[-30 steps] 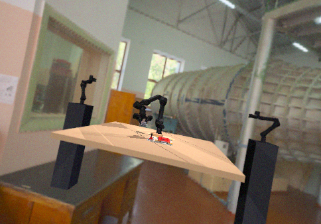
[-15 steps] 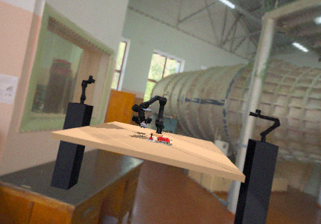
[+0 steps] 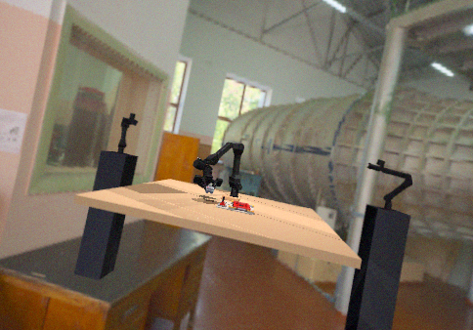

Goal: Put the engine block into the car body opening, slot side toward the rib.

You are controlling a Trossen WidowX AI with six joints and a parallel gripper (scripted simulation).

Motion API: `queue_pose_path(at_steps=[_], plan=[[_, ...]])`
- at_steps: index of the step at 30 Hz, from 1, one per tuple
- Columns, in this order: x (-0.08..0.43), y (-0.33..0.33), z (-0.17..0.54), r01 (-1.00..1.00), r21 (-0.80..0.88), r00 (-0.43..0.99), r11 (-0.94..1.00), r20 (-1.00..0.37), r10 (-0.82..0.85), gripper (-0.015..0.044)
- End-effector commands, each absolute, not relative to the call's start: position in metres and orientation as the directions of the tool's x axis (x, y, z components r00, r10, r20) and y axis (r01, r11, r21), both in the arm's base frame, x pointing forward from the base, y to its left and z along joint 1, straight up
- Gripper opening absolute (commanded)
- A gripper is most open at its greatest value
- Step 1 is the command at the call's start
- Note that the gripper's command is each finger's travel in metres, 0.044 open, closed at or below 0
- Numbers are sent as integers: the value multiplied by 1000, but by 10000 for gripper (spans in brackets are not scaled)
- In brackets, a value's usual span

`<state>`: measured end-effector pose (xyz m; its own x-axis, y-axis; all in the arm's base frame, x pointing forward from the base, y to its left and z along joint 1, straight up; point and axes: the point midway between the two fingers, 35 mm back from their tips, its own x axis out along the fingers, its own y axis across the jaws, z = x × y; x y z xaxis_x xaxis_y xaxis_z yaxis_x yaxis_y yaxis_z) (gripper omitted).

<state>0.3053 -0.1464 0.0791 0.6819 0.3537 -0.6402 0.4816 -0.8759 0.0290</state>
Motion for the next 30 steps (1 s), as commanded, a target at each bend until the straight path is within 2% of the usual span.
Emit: queue_pose_path(at_steps=[1,30], plan=[[305,-145,70,485,26,682,-874,-637,360,0],[306,-146,17,485,25,682,-874,-637,360,0]])
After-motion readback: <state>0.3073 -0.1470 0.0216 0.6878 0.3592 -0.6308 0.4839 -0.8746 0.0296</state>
